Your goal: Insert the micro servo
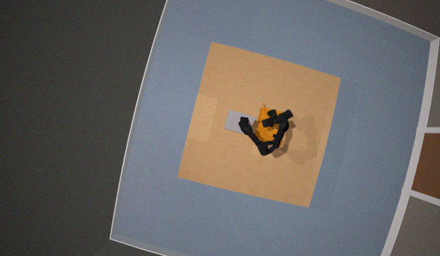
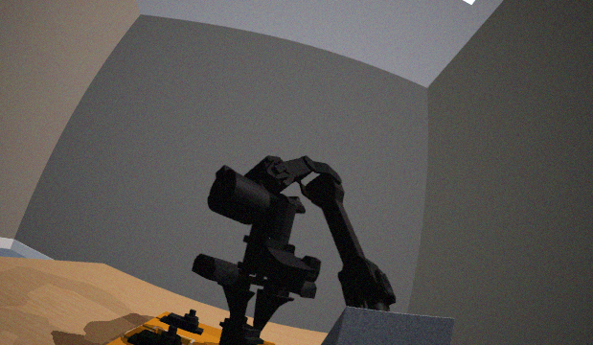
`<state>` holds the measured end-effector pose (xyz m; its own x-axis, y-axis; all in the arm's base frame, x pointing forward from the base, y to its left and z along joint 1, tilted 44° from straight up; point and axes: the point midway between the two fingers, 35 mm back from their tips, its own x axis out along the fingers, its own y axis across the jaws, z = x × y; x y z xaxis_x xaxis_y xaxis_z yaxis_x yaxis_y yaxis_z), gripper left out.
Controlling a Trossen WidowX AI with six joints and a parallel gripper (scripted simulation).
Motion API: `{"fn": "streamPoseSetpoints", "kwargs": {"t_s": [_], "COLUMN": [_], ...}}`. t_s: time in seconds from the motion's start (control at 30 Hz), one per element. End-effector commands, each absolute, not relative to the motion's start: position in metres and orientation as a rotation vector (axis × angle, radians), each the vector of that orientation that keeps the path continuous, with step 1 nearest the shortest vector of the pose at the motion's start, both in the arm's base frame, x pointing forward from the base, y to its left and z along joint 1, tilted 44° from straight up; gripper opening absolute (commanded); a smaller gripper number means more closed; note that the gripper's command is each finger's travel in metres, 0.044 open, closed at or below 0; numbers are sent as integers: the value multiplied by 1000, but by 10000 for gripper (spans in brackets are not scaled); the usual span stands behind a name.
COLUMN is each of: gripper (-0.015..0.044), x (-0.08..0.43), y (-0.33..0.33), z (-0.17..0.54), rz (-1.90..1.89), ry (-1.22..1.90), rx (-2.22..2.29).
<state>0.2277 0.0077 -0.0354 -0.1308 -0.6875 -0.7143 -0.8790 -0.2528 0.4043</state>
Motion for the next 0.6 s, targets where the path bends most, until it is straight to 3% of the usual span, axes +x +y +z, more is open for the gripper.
{"fn": "streamPoseSetpoints", "kwargs": {"t_s": [0.0, 0.57], "gripper": [0, 0], "x": [229, 240], "y": [21, 21], "z": [-21, -18], "rz": [1313, 1312], "ry": [1749, 1749], "rx": [-1926, -1926]}}
